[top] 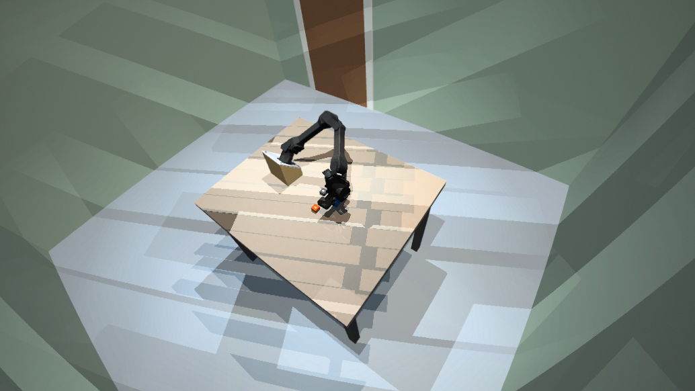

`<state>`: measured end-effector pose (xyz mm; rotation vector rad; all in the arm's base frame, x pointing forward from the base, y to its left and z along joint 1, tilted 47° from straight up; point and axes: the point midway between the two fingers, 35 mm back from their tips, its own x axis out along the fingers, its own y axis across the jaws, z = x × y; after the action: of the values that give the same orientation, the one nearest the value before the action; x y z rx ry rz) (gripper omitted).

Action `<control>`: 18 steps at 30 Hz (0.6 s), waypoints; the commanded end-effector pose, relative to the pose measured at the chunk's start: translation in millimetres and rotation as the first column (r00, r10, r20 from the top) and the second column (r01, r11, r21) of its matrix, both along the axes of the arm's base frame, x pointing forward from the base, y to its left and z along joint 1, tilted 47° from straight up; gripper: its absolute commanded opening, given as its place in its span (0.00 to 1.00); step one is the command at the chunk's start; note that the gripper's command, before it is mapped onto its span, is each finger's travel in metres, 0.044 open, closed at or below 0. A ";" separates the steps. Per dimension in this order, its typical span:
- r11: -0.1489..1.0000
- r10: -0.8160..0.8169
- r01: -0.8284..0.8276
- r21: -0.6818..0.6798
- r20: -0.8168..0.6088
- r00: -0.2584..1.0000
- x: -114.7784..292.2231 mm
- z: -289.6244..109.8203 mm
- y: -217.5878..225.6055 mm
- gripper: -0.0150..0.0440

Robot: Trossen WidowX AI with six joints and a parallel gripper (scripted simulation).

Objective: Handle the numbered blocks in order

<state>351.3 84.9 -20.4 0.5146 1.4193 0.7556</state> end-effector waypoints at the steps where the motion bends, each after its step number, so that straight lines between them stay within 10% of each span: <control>1: 1.000 -0.001 0.001 0.002 -0.005 1.000 -1.0 -4.5 5.1 0.46; 15: 1.000 -0.001 0.001 0.002 -0.005 1.000 -1.2 -8.0 8.9 0.46; 18: 1.000 -0.001 0.001 0.002 -0.005 1.000 -1.2 -8.0 8.9 0.59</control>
<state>350.0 93.2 -28.4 0.5132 1.4233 0.7556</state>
